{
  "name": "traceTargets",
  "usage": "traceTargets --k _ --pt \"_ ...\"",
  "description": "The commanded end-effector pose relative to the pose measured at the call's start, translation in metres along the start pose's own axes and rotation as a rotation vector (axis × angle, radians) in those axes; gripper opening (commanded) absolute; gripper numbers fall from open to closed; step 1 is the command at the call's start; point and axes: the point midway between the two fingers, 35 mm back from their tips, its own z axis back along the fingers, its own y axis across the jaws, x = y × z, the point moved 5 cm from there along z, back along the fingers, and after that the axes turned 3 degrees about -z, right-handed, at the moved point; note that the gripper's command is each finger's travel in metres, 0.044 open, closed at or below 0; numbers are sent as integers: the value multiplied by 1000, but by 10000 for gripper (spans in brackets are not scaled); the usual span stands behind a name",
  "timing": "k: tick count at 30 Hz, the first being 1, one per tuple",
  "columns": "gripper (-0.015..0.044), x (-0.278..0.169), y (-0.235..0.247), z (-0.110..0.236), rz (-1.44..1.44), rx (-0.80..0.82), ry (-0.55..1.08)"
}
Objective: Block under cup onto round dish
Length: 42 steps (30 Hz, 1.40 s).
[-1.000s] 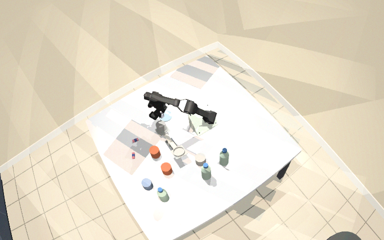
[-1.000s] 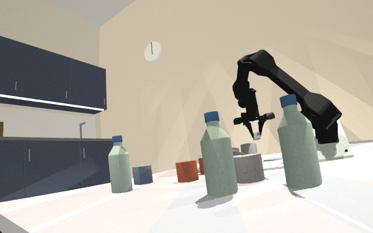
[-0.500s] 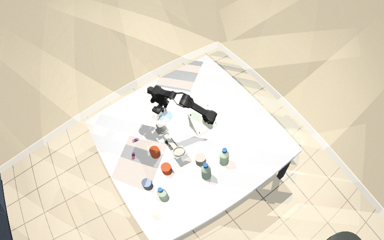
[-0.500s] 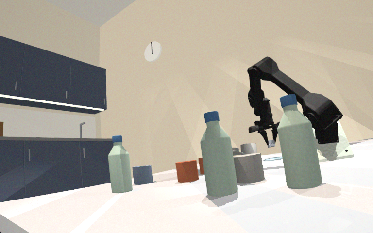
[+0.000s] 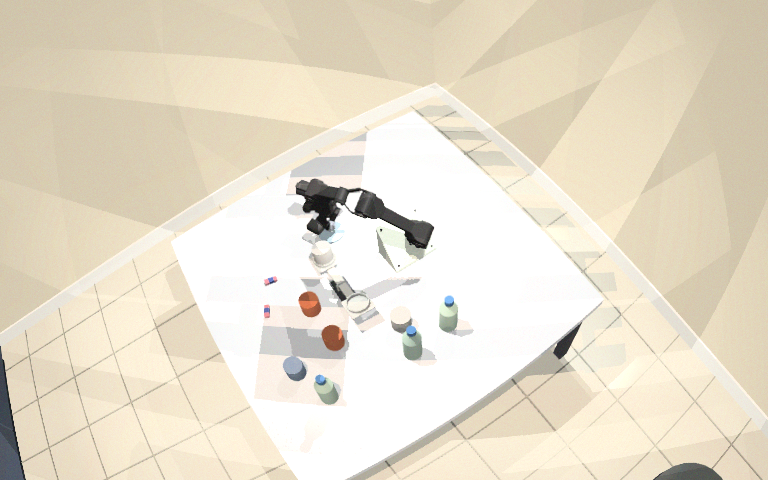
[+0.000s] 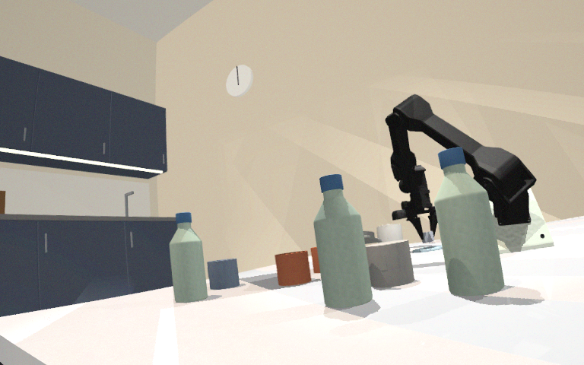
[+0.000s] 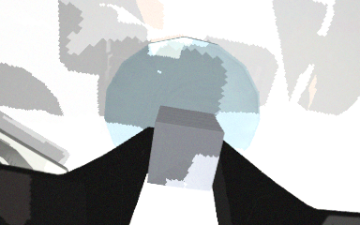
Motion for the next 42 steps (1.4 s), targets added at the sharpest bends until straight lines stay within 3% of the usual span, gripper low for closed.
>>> traceTargets --k 1,12,29,32,38,42 --pt "0 -1 0 -7 -7 4 6" --pt "0 -2 0 -22 -7 4 7" --pt "440 1 1 -4 -1 1 0" --pt "440 -1 0 37 -8 2 5" --pt "440 -1 -1 43 -8 2 4" --pt "440 -3 -3 83 -14 10 -4"
